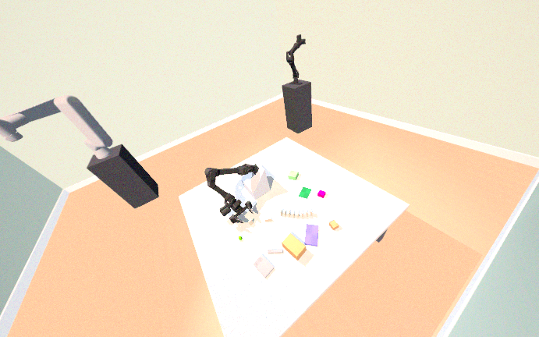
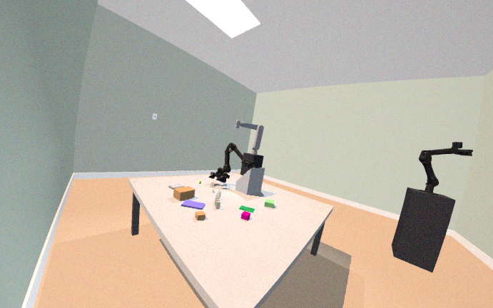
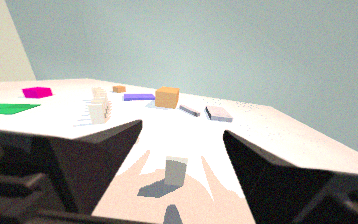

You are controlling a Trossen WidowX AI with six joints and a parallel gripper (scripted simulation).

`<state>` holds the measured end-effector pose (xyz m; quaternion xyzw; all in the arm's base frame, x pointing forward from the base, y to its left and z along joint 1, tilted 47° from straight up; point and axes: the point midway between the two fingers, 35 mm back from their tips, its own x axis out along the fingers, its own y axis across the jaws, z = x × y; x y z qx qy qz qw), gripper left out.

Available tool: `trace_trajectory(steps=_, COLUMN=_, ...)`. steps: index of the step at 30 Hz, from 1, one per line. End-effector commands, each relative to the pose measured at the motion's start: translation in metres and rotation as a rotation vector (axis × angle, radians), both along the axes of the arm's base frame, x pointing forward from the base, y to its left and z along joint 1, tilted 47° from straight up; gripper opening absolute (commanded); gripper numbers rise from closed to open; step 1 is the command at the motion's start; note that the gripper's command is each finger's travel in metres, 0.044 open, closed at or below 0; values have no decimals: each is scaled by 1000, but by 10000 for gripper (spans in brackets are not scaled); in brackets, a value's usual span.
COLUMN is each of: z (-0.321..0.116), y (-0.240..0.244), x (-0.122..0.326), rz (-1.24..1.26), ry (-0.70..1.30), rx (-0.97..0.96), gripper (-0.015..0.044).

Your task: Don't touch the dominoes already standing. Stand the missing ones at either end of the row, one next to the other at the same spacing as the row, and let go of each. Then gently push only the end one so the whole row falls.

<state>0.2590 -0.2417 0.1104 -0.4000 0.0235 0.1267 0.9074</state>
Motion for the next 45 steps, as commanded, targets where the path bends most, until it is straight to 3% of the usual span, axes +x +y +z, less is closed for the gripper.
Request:
trace_trajectory(steps=1, z=9, y=13, x=-1, rz=-2, ry=4, rx=3, gripper=440)
trace_trajectory(steps=6, z=5, y=16, x=15, rz=-25, ry=74, rx=28, gripper=440)
trace_trajectory(steps=13, z=-20, y=35, x=68, rz=-183, ry=422, rx=85, gripper=440)
trace_trajectory(steps=19, z=-34, y=38, x=70, rz=-513, ry=777, rx=32, gripper=440)
trace_trajectory(steps=24, z=-15, y=42, x=49, rz=-835, ry=970, rx=-135, gripper=440)
trace_trajectory(steps=29, z=30, y=47, x=28, rz=-1115, ry=1006, rx=-370, gripper=440)
trace_trajectory(steps=45, z=32, y=48, x=28, rz=-1125, ry=1004, rx=-380, gripper=440)
